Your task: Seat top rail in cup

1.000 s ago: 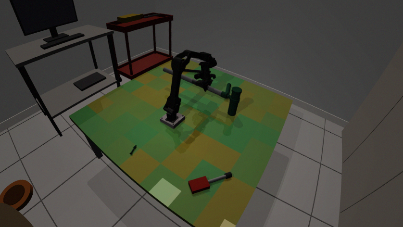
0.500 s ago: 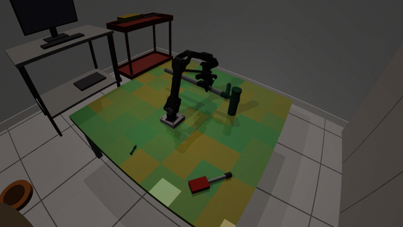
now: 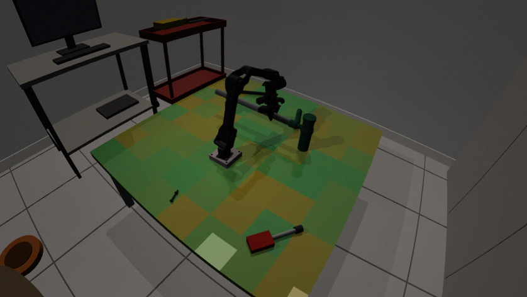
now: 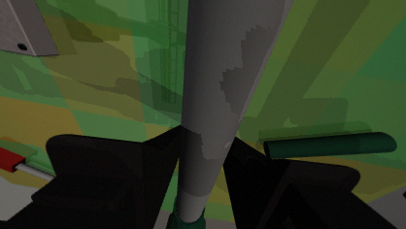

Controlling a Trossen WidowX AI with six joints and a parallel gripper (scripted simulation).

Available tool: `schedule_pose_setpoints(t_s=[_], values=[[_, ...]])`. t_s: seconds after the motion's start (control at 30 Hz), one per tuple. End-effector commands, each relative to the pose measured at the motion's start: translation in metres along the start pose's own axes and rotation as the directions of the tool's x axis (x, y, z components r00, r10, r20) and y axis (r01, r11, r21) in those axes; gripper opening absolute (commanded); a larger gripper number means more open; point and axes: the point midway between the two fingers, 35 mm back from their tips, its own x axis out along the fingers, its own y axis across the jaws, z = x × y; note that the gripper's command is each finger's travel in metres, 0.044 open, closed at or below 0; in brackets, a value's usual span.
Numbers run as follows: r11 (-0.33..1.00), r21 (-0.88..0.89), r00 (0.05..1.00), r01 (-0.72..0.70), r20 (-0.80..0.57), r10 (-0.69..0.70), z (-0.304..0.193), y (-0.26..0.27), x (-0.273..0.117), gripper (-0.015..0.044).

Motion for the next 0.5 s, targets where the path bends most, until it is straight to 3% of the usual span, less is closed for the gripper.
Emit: schedule_pose_setpoints(t_s=[0.0,0.47], values=[[1.000,0.017,1.000,0.019,-0.021,-0.019,-0.0109,-0.0037,-0.0036,0.0000],[1.000,0.017,1.000,0.019,-0.022,-0.019,-0.0163,-0.0044,-0.0021,0.0000]])
